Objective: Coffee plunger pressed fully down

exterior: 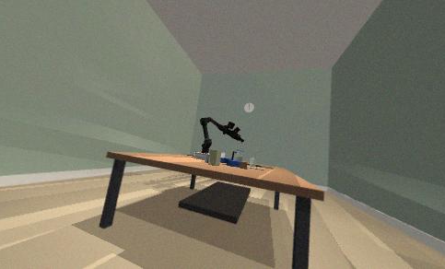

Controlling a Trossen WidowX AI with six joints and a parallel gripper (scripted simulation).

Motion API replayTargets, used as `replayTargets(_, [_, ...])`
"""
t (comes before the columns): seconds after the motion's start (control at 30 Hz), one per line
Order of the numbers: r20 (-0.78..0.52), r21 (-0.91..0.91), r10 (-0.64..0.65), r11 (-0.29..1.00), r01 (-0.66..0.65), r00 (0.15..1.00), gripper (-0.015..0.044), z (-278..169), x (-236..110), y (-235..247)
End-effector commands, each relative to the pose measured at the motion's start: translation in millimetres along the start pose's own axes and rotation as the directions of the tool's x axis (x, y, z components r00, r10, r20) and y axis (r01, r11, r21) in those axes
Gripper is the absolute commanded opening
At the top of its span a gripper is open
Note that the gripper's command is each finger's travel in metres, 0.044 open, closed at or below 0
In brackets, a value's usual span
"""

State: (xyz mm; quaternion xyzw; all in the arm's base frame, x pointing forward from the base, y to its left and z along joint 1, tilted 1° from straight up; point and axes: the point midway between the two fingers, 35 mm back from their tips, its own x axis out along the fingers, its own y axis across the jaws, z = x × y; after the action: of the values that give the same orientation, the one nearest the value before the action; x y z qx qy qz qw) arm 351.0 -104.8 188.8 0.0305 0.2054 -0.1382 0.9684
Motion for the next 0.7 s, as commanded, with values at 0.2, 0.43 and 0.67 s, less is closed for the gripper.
replayTargets(0.2, [-0.087,0.005,0.0,1.0,0.0,0.996,0.0122,-43.8,16.0,0.2])
replayTargets(0.43, [-0.087,0.005,0.0,1.0,0.0,0.996,0.0122,-52.7,23.1,0.3])
replayTargets(0.67, [-0.086,0.005,0.0,1.0,0.0,0.996,0.0122,-58.7,31.8,0.6])
